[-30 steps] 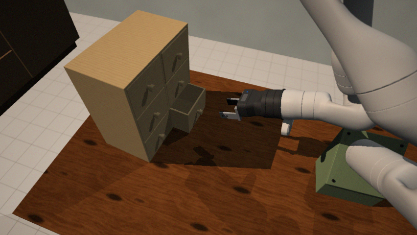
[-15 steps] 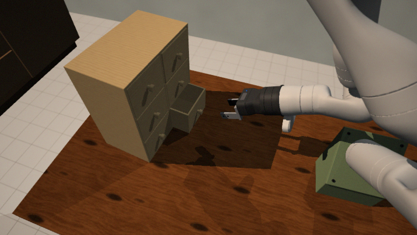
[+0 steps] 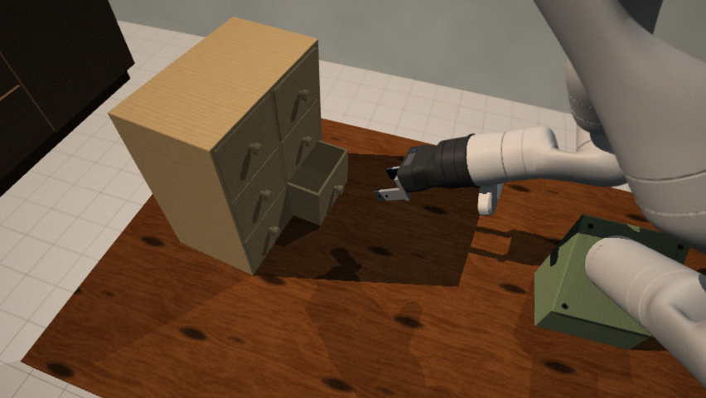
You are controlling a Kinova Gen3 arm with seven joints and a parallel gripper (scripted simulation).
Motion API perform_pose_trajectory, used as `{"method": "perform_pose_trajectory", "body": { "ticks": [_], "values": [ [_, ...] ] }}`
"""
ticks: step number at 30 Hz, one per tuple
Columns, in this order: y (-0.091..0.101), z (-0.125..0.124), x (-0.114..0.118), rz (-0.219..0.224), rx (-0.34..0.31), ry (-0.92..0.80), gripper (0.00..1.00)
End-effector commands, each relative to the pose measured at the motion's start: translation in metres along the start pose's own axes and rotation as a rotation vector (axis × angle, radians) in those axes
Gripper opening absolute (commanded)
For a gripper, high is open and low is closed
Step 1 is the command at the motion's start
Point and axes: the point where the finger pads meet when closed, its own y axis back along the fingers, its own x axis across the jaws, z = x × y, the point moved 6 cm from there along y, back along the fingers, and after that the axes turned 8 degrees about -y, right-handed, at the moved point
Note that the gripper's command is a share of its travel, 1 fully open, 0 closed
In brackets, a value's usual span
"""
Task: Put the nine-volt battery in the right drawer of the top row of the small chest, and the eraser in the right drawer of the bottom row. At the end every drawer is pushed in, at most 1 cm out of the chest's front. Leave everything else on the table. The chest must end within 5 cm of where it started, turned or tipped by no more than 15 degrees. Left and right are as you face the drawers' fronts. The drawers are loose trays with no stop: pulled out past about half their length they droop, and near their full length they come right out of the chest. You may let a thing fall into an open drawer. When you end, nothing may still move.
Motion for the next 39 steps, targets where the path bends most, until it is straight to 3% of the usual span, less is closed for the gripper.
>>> {"method": "perform_pose_trajectory", "body": {
  "ticks": [1, 39],
  "values": [
    [0.0, 0.011, 0.004, 0.003, 0.008, 0.028, 1.0],
    [0.003, 0.038, 0.009, -0.046, 0.321, 0.029, 1.0]
  ]
}}
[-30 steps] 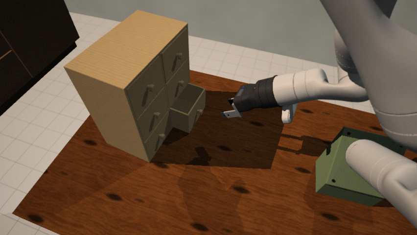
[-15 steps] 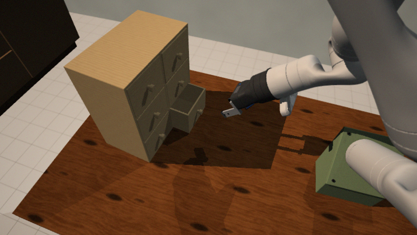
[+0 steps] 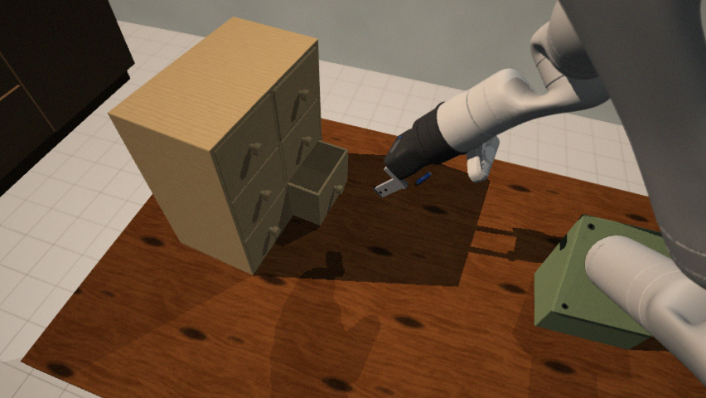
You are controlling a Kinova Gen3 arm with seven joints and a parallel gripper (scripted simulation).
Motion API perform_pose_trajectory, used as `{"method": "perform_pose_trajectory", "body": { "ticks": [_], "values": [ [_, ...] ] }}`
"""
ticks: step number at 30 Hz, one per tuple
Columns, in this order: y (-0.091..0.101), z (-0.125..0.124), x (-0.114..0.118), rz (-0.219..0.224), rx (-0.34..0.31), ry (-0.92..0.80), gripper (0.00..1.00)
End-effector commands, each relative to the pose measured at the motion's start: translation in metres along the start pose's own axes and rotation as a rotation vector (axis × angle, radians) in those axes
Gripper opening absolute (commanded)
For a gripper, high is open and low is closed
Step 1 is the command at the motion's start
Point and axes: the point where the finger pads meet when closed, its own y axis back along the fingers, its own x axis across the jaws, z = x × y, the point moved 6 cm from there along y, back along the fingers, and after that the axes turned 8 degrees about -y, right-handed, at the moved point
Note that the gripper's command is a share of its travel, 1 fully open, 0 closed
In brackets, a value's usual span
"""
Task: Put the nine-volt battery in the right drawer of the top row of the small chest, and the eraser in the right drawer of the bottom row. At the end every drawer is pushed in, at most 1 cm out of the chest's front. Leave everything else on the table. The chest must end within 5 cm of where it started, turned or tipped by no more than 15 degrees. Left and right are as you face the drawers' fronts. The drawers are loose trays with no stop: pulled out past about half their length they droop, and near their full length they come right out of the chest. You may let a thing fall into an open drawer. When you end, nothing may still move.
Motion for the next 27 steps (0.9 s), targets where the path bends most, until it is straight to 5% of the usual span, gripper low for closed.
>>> {"method": "perform_pose_trajectory", "body": {
  "ticks": [1, 27],
  "values": [
    [0.001, 0.007, 0.002, -0.003, 0.016, 0.016, 1.0],
    [0.005, 0.028, 0.005, -0.042, 0.276, 0.016, 1.0]
  ]
}}
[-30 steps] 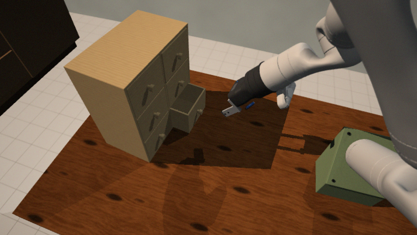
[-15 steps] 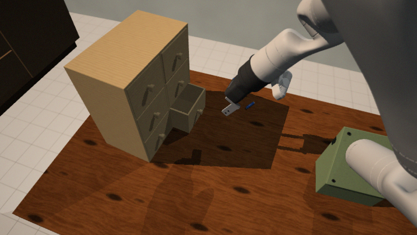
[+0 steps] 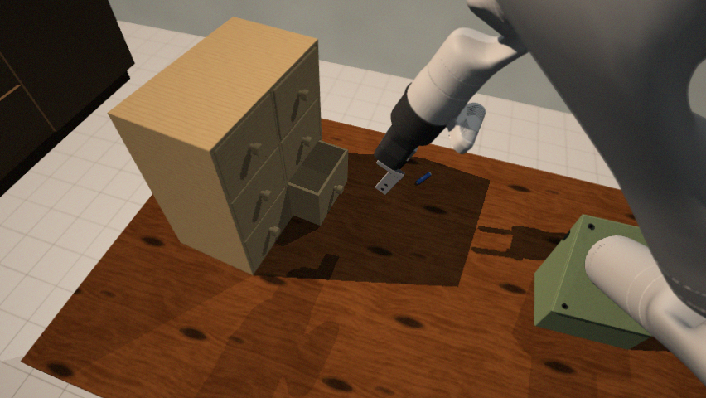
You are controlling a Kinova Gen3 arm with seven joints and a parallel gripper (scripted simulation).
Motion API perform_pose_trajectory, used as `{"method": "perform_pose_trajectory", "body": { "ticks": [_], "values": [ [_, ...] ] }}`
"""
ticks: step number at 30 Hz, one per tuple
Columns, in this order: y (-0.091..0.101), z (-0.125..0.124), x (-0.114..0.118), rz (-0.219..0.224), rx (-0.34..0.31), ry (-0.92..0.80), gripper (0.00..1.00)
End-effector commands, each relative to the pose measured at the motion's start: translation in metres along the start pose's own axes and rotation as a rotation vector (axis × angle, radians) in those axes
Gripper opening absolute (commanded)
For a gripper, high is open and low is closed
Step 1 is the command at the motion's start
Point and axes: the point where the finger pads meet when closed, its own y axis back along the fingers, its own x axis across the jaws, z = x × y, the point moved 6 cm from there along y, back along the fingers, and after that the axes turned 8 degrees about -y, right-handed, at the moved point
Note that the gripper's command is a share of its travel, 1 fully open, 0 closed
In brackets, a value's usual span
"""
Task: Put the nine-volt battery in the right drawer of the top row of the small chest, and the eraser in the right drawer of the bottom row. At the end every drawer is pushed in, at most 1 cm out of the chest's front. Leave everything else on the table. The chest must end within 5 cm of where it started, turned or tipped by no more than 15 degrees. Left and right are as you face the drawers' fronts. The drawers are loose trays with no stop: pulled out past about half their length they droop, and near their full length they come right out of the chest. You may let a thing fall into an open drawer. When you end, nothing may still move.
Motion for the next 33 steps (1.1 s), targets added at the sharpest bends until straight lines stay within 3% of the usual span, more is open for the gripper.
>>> {"method": "perform_pose_trajectory", "body": {
  "ticks": [1, 33],
  "values": [
    [0.0, 0.007, 0.001, -0.005, 0.022, 0.016, 1.0],
    [0.005, 0.024, 0.004, -0.042, 0.266, 0.016, 1.0]
  ]
}}
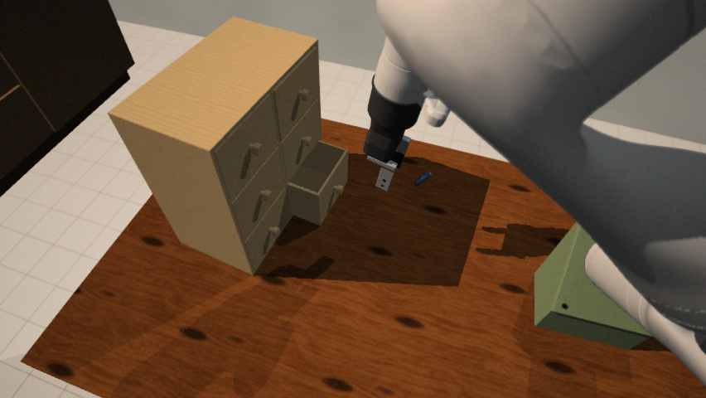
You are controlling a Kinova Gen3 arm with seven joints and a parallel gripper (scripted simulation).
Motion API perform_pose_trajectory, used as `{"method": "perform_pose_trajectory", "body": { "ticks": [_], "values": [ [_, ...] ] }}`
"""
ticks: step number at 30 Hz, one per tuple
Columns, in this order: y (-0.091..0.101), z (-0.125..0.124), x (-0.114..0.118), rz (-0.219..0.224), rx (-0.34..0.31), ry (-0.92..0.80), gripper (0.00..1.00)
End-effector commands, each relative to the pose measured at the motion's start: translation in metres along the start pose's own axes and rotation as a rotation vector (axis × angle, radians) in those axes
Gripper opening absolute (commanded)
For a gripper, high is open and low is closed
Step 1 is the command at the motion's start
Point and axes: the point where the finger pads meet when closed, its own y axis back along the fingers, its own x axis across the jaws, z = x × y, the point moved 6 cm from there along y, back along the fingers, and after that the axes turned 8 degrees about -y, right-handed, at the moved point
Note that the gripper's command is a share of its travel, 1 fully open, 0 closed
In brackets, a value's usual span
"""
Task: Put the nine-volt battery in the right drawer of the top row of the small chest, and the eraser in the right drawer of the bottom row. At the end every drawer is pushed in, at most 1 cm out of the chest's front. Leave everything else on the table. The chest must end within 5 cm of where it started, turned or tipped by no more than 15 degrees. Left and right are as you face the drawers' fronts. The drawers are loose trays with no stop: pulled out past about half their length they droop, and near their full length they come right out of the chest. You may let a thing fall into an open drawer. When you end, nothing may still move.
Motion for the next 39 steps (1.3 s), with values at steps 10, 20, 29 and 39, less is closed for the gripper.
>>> {"method": "perform_pose_trajectory", "body": {
  "ticks": [10, 20, 29, 39],
  "values": [
    [0.0006, 0.006, 0.0001, -0.01, 0.055, 0.006, 1.0],
    [0.0017, 0.0086, 0.0005, -0.016, 0.095, 0.006, 1.0],
    [0.0022, 0.0097, 0.0007, -0.018, 0.113, 0.006, 1.0],
    [0.0026, 0.0104, 0.0008, -0.02, 0.124, 0.006, 1.0]
  ]
}}
